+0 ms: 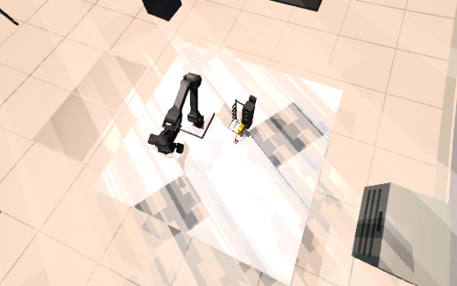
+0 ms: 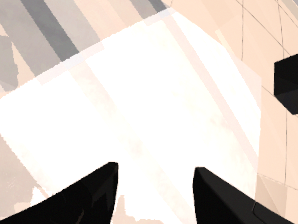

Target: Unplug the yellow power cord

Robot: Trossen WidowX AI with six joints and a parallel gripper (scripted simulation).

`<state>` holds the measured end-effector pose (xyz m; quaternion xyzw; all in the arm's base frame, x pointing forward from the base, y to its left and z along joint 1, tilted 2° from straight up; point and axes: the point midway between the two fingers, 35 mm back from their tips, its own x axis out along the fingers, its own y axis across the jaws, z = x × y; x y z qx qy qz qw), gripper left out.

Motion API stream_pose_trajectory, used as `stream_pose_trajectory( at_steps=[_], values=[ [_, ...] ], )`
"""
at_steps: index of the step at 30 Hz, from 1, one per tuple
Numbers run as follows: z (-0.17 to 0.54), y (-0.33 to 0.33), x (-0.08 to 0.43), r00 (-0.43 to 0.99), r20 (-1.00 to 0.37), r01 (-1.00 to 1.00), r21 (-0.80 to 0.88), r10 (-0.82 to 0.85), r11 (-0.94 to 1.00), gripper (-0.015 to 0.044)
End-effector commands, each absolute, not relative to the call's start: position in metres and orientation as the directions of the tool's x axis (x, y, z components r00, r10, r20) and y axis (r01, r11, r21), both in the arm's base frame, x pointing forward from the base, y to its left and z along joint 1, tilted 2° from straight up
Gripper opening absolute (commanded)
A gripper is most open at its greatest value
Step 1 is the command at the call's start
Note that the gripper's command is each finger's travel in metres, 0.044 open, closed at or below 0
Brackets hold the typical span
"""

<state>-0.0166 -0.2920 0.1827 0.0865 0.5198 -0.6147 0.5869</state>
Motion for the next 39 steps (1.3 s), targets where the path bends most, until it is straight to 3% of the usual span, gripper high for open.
stream_pose_trajectory(
  at_steps=[1, 9, 16, 22, 30, 39],
  values=[
    [0.168, -0.288, 0.059, -0.111, -0.791, 0.905, -0.331, -0.602, 0.268, 0.0160],
    [0.149, -0.241, 0.168, 0.124, -0.886, 0.956, -0.014, -0.447, 0.293, 0.0160],
    [0.132, -0.167, 0.239, 0.187, -0.949, 0.971, 0.139, -0.254, 0.195, 0.0160],
    [0.120, -0.092, 0.275, 0.155, -0.982, 0.986, 0.147, -0.107, 0.077, 0.0160],
    [0.106, 0.016, 0.285, 0.025, -0.999, 0.996, 0.023, 0.025, -0.085, 0.0160],
    [0.105, 0.022, 0.285, 0.013, -0.999, 0.995, 0.010, 0.031, -0.097, 0.0160]
  ],
)
